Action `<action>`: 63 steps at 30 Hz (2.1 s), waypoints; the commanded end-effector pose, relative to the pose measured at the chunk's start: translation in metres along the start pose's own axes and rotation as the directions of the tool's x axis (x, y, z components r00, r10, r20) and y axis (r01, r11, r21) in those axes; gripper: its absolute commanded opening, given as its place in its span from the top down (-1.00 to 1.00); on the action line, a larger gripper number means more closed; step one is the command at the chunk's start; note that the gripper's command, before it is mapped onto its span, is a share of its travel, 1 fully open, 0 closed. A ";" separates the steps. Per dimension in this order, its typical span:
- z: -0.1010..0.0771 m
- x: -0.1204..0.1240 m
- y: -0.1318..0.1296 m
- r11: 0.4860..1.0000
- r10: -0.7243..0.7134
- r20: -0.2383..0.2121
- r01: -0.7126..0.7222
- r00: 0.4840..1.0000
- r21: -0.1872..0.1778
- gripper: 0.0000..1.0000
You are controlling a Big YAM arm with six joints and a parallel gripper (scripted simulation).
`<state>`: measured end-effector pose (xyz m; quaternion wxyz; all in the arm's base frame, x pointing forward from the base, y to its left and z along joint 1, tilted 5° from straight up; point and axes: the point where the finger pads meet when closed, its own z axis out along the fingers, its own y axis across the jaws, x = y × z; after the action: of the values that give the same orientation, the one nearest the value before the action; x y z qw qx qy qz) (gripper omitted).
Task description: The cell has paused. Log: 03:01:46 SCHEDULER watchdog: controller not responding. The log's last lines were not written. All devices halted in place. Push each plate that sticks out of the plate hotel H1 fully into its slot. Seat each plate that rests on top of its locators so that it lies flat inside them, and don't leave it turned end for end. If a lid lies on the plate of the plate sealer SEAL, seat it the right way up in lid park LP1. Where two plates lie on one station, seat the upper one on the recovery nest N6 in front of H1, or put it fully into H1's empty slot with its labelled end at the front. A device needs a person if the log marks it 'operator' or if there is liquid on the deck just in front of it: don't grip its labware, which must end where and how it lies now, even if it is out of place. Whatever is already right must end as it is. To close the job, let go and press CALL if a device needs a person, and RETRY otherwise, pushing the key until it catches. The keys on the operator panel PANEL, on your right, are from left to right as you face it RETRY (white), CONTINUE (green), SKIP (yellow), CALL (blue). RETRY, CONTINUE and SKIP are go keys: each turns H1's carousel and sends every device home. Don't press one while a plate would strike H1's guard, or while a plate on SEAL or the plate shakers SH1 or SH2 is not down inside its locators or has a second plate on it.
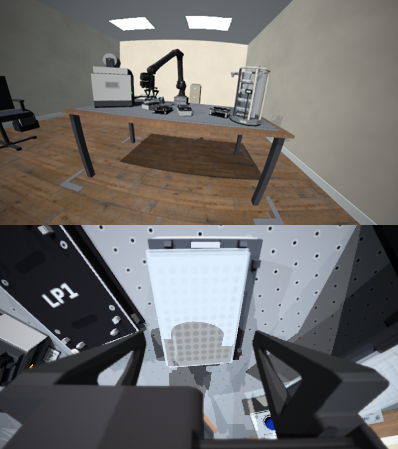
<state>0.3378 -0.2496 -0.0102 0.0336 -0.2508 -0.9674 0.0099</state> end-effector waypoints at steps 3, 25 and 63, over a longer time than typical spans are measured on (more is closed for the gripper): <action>0.016 0.003 -0.007 1.000 0.003 -0.012 -0.003 1.000 0.000 -1.00; 0.043 0.004 -0.007 1.000 0.003 -0.013 -0.003 1.000 0.000 -1.00; 0.047 0.004 -0.007 1.000 0.003 -0.013 -0.003 1.000 0.000 -1.00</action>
<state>0.3332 -0.2484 -0.0483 0.0365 -0.2506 -0.9674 0.0087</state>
